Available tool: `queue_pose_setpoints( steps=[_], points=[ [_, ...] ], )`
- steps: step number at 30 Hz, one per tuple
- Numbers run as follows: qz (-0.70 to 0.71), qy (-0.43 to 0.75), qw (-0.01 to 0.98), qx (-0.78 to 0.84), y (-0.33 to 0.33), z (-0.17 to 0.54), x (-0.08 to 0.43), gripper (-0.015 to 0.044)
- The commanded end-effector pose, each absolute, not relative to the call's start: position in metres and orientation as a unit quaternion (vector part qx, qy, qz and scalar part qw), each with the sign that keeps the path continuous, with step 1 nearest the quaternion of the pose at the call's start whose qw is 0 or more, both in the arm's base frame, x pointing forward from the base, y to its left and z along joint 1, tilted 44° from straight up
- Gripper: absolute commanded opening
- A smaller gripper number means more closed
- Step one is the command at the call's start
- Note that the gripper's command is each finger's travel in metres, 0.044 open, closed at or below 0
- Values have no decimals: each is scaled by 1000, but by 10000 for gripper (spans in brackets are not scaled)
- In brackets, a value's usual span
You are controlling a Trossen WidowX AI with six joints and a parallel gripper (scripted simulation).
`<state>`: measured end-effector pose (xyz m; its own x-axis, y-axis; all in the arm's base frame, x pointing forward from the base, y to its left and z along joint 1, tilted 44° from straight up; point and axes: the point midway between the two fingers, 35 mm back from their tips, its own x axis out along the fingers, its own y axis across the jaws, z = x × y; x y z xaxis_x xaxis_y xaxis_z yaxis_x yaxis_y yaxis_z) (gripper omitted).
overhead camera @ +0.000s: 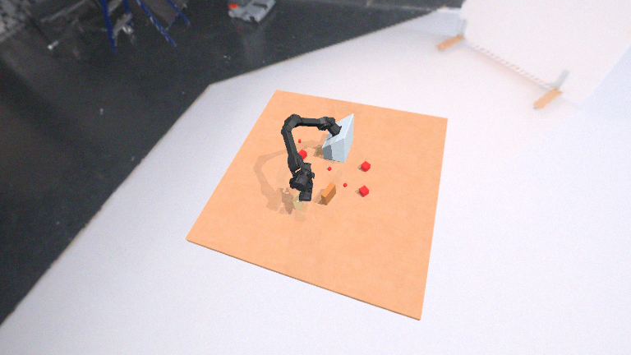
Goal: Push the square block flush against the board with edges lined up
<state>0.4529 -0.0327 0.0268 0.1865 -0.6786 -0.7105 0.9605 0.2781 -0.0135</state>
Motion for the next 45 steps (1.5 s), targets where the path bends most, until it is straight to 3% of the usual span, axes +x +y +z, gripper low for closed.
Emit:
queue_pose_setpoints(
  steps=[1,7,15,45],
  points=[
    [-596,297,703,249,-69,60,444,0],
    [-648,277,654,273,-116,103,422,0],
    [-649,276,655,273,-151,68,422,0],
    [-648,277,654,273,-131,48,423,0]
  ],
)
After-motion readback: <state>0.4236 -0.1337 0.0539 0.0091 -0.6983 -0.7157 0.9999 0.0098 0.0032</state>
